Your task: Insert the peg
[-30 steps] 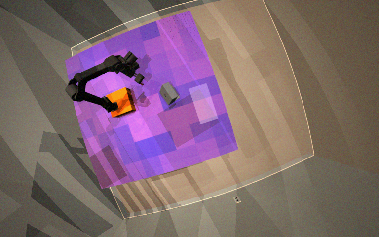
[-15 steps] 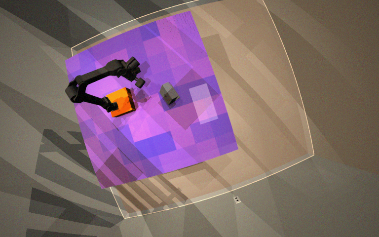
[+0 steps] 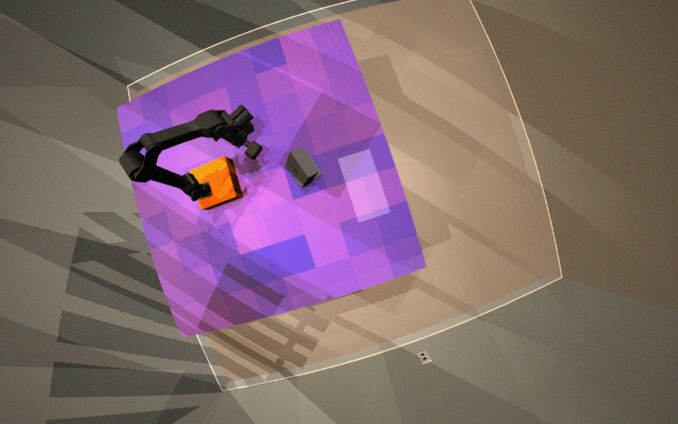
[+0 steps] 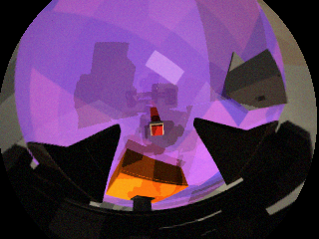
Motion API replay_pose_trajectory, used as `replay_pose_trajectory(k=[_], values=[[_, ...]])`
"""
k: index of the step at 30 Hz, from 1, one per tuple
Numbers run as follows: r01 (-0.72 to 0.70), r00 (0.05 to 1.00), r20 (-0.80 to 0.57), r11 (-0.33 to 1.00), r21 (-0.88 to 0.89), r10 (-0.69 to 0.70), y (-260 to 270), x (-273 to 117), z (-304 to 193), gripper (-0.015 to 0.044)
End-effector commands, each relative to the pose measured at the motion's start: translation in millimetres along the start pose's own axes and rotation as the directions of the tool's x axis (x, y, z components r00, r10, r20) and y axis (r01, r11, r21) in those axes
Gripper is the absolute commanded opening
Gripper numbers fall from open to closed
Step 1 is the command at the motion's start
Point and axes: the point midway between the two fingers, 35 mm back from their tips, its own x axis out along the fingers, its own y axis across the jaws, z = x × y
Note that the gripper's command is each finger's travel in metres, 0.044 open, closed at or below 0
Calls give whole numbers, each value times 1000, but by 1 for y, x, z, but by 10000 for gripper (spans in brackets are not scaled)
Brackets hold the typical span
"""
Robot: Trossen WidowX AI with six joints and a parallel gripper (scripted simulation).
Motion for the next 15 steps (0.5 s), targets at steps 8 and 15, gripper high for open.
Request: replay_pose_trajectory(k=[8,15], values=[[-7,1000,-12,1000,-4,7,1,20,-3,440],[-7,1000,-12,1000,-4,7,2,32,-4,440]])
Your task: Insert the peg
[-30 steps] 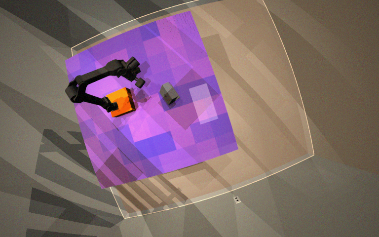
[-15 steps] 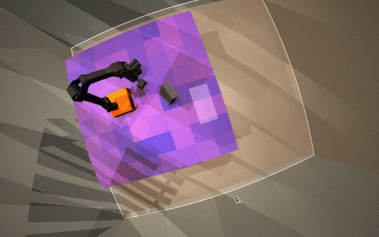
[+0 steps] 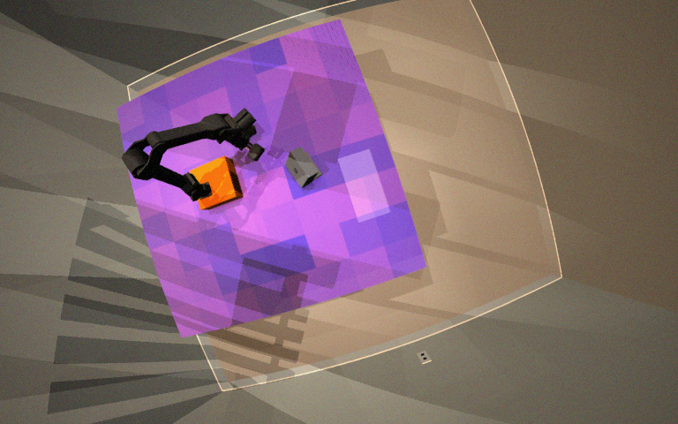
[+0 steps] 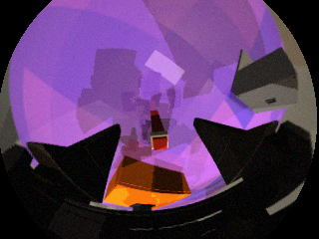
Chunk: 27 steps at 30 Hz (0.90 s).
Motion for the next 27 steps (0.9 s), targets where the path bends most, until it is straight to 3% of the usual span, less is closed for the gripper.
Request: replay_pose_trajectory(k=[1,8,23,27], values=[[-7,1000,-12,1000,-3,7,1,9,-3,440],[-7,1000,-12,1000,-3,7,2,13,-4,440],[-1,1000,-5,1000,0,1,0,9,-2,46],[-1,1000,-5,1000,0,1,0,9,-2,20]])
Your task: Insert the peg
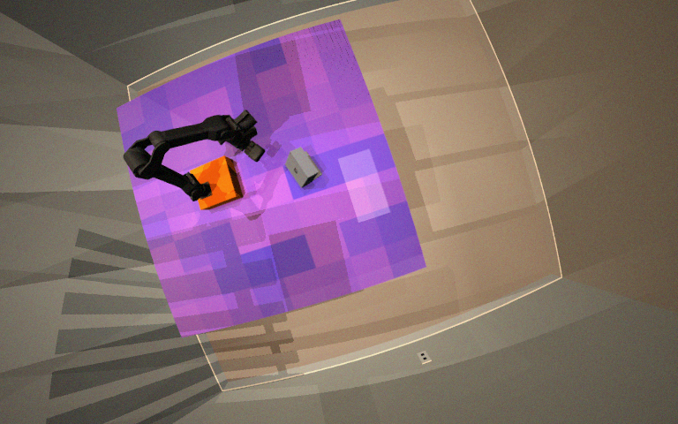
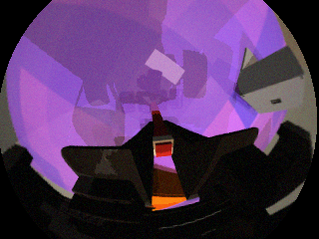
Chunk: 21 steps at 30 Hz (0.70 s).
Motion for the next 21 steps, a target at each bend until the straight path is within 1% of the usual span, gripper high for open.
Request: replay_pose_trajectory(k=[1,3,7,21], values=[[0,1000,1,1000,0,0,0,0,0,13],[0,1000,1,1000,0,0,0,0,0,0],[0,1000,1,1000,0,0,0,-8,1,0],[-5,1000,-4,1000,-3,5,-1,-69,2,0]])
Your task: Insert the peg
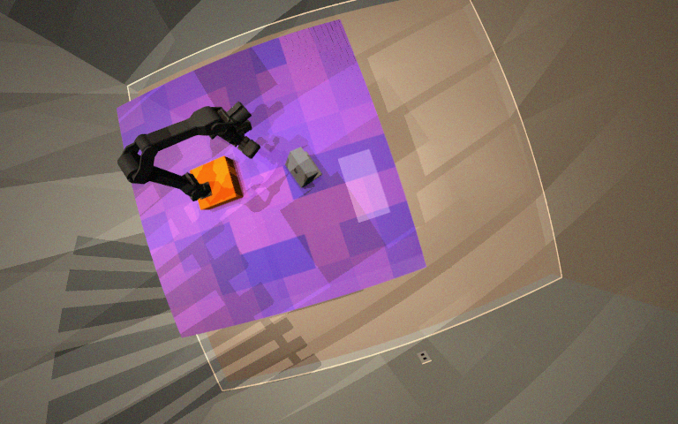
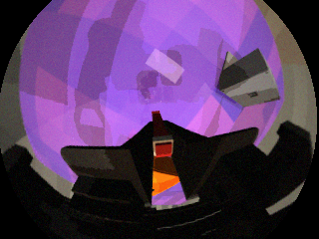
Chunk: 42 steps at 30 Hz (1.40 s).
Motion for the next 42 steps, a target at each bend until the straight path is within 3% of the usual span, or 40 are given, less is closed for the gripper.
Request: replay_pose_trajectory(k=[1,42], values=[[-2,1000,9,1000,-5,2,0,-17,0,0],[-85,981,181,993,86,68,-36,-10,1,0]])
